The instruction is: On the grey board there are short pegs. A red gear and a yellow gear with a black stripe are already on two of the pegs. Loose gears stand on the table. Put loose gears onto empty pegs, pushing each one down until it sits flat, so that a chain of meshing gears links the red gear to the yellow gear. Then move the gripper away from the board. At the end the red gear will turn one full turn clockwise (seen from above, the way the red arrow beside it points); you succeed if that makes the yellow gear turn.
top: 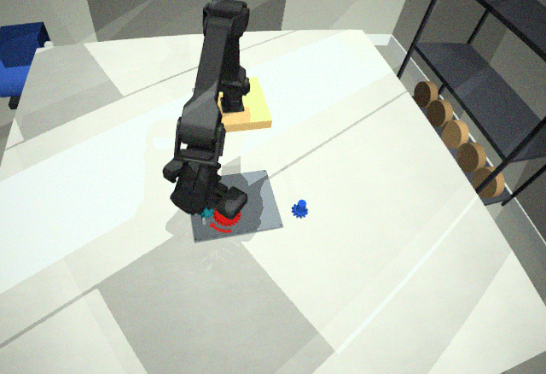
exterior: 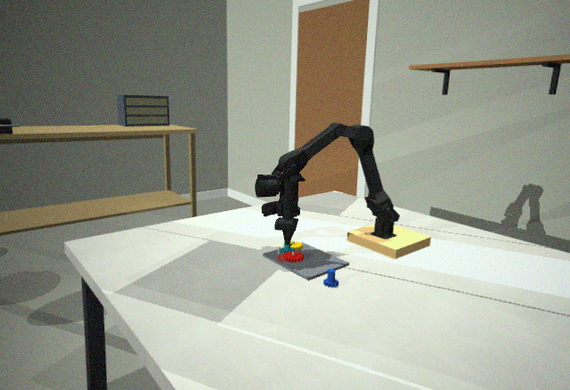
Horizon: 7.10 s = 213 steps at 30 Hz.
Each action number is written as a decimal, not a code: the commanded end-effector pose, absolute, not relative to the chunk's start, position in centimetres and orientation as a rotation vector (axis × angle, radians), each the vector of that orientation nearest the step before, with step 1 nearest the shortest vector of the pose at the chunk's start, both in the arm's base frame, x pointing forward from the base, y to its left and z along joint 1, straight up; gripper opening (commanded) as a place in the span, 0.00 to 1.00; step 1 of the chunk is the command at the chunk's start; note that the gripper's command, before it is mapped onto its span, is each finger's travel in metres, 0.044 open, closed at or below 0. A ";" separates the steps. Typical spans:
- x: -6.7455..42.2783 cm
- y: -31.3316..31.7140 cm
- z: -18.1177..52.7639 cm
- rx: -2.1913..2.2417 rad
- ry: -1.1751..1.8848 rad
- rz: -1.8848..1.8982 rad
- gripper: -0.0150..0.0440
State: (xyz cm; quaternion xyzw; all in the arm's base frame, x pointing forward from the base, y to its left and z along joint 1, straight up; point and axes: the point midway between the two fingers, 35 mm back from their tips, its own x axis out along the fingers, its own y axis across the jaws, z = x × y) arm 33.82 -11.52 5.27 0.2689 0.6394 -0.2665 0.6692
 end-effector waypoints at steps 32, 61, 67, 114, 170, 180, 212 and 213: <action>33.0 -11.3 14.2 0.435 1.483 -0.438 0.76; 33.0 -11.3 14.2 0.435 1.483 -0.438 1.00; 33.0 -11.3 14.2 0.435 1.483 -0.438 1.00; 19.4 24.5 18.2 0.464 1.508 -0.413 1.00; 19.4 24.5 18.2 0.464 1.508 -0.413 1.00; 19.4 24.5 18.2 0.464 1.508 -0.413 1.00; 19.4 24.5 18.2 0.464 1.508 -0.413 1.00; 19.4 24.5 18.2 0.464 1.508 -0.413 1.00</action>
